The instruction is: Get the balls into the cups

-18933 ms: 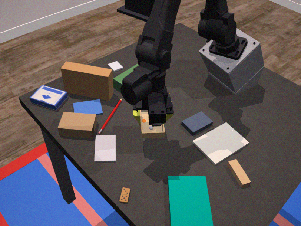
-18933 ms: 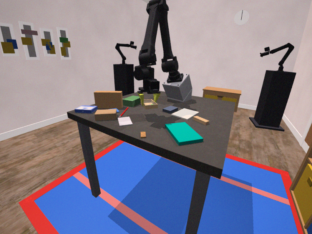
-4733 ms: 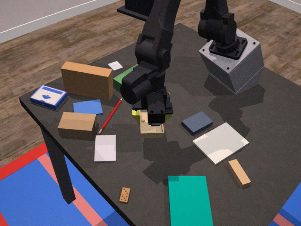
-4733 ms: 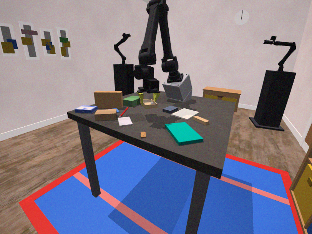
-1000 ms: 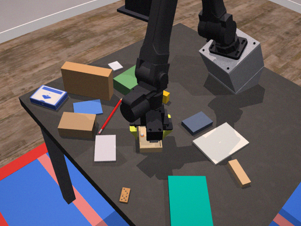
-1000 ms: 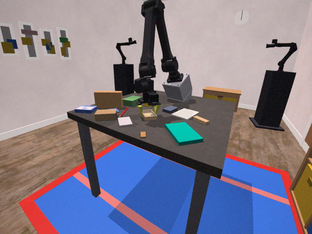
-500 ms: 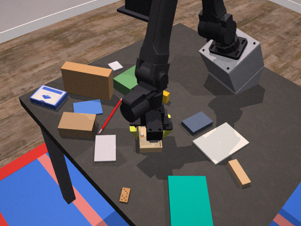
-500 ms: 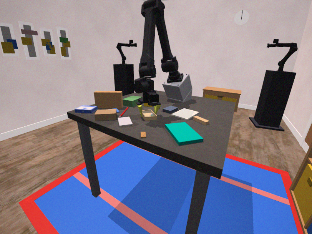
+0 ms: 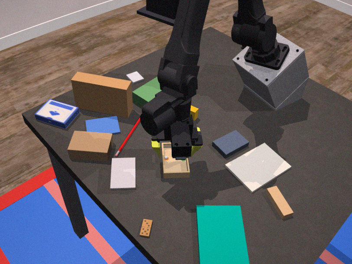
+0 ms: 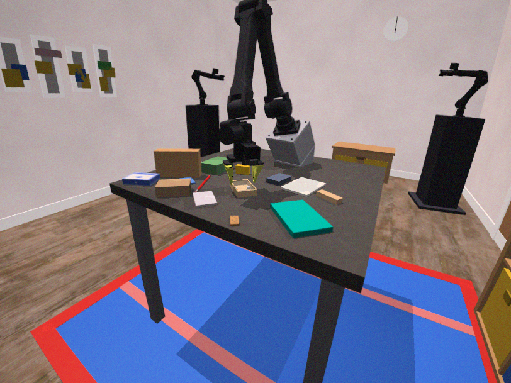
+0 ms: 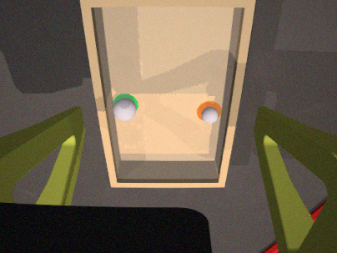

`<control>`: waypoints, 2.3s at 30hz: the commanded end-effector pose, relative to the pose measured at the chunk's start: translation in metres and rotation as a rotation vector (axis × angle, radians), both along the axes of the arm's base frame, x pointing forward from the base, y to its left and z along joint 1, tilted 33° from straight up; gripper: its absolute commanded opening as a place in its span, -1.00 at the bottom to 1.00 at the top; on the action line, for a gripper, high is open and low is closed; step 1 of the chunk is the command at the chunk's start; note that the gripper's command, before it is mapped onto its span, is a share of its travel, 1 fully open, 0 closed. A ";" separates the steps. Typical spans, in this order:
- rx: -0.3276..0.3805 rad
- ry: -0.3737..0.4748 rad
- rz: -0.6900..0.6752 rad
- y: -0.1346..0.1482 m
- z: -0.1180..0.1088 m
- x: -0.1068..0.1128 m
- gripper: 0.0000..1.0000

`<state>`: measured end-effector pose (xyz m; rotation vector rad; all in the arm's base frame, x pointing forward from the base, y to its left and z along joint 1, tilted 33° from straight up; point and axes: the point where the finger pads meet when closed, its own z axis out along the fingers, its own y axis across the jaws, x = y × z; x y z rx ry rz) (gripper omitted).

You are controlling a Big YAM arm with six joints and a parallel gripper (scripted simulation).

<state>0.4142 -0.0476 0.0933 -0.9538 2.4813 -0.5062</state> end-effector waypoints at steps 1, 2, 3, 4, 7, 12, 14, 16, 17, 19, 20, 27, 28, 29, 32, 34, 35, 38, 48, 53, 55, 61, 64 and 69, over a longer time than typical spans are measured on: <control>0.006 -0.022 0.000 0.006 0.013 -0.001 0.72; 0.006 -0.024 -0.008 0.003 0.017 -0.002 0.72; 0.006 -0.027 -0.003 0.006 0.021 -0.003 0.72; 0.006 -0.030 0.000 0.007 0.025 -0.003 0.72; 0.006 -0.045 0.000 0.009 0.040 -0.003 0.72; 0.006 -0.055 -0.003 0.010 0.058 -0.008 0.72; 0.006 -0.056 -0.001 0.012 0.063 -0.011 0.72; 0.007 -0.057 0.000 0.013 0.067 -0.013 0.72; 0.007 -0.057 0.000 0.013 0.067 -0.013 0.72; 0.007 -0.042 -0.011 0.009 0.063 -0.014 0.72; 0.006 -0.057 -0.009 0.010 0.070 -0.015 0.72; 0.007 -0.041 -0.005 0.013 0.066 -0.015 0.72; 0.007 -0.038 -0.006 0.012 0.066 -0.015 0.72; 0.007 -0.040 -0.005 0.013 0.066 -0.015 0.72; 0.007 -0.041 -0.005 0.013 0.067 -0.015 0.72; 0.007 -0.041 -0.005 0.013 0.067 -0.015 0.72; 0.007 -0.041 -0.005 0.013 0.067 -0.015 0.72; 0.007 -0.041 -0.005 0.013 0.067 -0.015 0.72; 0.007 -0.041 -0.005 0.013 0.067 -0.015 0.72; 0.007 -0.041 -0.005 0.013 0.067 -0.015 0.72; 0.007 -0.041 -0.005 0.013 0.067 -0.015 0.72; 0.007 -0.041 -0.005 0.013 0.067 -0.015 0.72; 0.007 -0.041 -0.005 0.013 0.067 -0.015 0.72; 0.007 -0.041 -0.005 0.013 0.067 -0.015 0.72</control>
